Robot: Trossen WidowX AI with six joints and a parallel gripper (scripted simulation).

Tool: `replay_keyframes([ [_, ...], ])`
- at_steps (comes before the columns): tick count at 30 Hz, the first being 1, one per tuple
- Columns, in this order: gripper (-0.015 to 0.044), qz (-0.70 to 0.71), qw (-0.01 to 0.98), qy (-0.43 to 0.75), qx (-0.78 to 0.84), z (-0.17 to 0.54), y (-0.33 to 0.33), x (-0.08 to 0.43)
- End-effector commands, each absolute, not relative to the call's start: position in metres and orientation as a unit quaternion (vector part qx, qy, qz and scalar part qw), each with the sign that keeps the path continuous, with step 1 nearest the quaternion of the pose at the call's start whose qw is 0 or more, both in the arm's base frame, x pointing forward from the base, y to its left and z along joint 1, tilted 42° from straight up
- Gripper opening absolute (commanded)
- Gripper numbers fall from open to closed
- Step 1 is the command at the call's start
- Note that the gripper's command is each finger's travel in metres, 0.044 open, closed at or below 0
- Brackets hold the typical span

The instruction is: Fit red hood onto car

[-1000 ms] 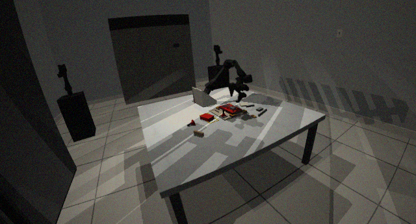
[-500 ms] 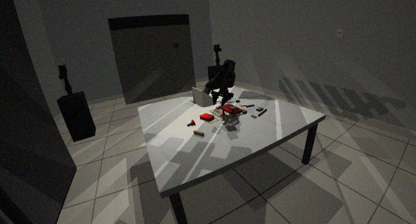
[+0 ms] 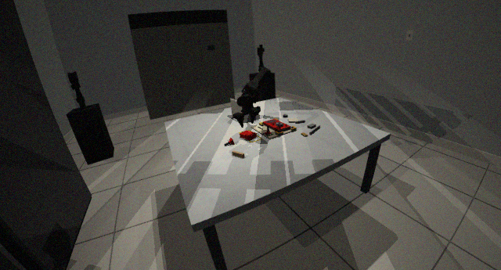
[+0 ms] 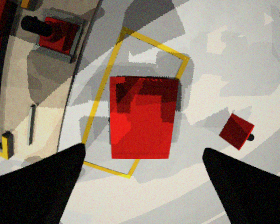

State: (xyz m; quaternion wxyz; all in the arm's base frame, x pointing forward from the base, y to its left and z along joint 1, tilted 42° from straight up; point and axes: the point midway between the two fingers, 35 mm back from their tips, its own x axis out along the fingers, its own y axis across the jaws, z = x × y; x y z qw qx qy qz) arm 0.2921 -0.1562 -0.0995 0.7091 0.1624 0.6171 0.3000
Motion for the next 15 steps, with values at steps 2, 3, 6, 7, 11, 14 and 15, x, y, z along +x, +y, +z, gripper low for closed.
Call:
replay_keyframes([
  [2, 0.044, 0.315, 0.714, 0.604, 0.166, -0.1021, -0.1567, 0.2927],
  [3, 0.044, 0.315, 0.714, 0.604, 0.166, -0.1021, -0.1567, 0.2927],
  [6, 0.044, 0.315, 0.714, 0.604, 0.166, -0.1025, -0.1564, 0.2928],
  [7, 0.044, 0.315, 0.714, 0.604, 0.166, -0.1028, -0.1561, 0.2929],
  [11, 0.044, 0.315, 0.714, 0.604, 0.166, -0.1045, -0.1548, 0.2932],
  [14, 0.044, 0.315, 0.714, 0.604, 0.166, -0.1059, -0.1537, 0.2934],
  [15, 0.044, 0.315, 0.714, 0.604, 0.166, -0.1063, -0.1533, 0.2935],
])
